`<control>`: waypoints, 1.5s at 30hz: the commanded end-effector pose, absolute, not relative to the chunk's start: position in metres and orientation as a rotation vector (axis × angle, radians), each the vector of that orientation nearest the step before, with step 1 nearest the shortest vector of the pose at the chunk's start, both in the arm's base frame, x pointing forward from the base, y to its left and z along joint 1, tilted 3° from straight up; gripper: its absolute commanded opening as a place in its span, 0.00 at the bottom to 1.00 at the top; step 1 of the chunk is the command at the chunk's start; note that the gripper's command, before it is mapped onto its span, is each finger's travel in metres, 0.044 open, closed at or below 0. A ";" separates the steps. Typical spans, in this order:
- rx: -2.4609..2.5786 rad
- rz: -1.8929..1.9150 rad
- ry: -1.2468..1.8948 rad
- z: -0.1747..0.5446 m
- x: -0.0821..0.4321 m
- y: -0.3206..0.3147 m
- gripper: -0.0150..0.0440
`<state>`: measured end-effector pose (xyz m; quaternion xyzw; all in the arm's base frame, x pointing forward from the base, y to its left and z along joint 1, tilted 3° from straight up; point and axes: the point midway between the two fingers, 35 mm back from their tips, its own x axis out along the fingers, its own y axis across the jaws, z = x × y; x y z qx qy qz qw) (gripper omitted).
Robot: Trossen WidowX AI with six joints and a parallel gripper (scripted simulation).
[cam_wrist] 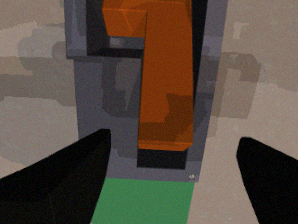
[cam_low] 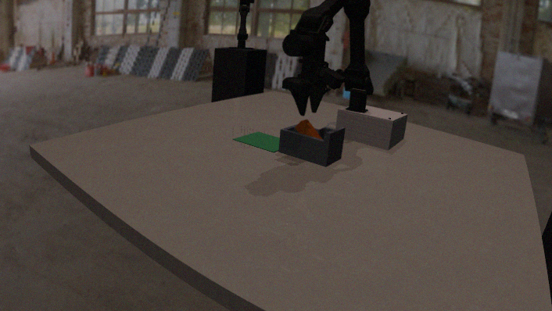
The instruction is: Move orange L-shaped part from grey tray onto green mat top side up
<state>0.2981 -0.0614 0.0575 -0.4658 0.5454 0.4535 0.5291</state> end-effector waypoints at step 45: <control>-1.116 1.079 1.299 0.010 0.299 -0.063 0.46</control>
